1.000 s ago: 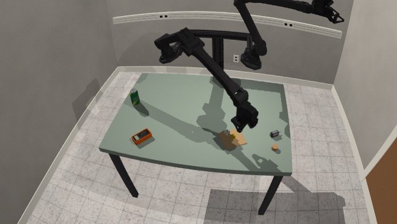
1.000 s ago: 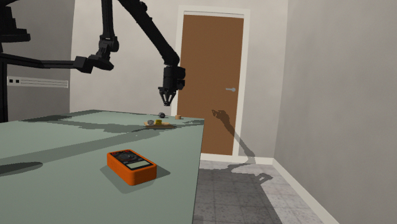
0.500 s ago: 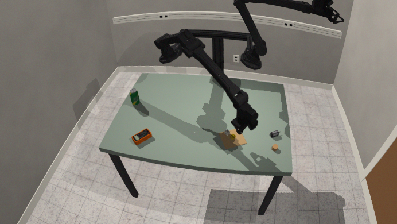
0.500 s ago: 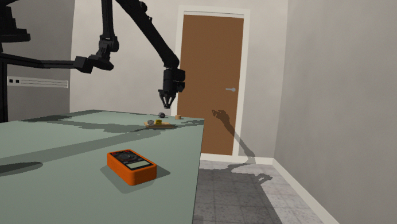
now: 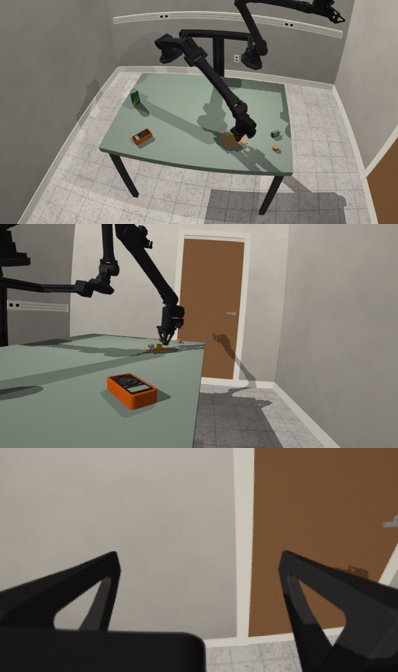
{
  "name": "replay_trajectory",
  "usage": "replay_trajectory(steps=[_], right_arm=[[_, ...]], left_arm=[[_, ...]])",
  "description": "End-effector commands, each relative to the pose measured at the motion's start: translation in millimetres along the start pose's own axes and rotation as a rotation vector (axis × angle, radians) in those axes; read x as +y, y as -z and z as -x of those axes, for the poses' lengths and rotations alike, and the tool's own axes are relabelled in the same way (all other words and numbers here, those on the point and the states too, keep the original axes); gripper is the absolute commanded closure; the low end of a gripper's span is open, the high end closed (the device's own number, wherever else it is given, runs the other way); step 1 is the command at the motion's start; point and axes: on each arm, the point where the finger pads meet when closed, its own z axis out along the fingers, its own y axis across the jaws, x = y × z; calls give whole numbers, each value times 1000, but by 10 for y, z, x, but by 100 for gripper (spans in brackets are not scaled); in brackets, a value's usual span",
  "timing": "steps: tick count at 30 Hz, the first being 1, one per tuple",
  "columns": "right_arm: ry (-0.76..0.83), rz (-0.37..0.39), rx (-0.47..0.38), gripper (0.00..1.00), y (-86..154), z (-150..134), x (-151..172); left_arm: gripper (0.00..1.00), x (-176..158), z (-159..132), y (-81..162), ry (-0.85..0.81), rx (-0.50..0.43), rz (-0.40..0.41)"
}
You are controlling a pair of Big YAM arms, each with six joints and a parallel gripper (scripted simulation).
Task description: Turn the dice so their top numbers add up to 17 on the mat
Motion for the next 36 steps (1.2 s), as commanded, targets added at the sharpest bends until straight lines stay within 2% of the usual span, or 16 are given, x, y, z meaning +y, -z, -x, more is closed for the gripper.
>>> replay_trajectory(steps=[1, 3, 4, 9, 36], right_arm=[[-8, -2, -46, 80, -45, 225, -106], [-8, -2, -46, 80, -45, 225, -106], [11, -5, -45, 80, -31, 227, 8], [-1, -2, -46, 80, -98, 228, -60], [-1, -2, -54, 80, -57, 259, -62]], left_arm=[[0, 43, 247, 106, 6, -59, 10], [0, 43, 247, 106, 6, -59, 10], [0, 43, 247, 106, 6, -59, 10], [0, 43, 247, 106, 6, -59, 10], [0, 43, 247, 106, 6, -59, 10]])
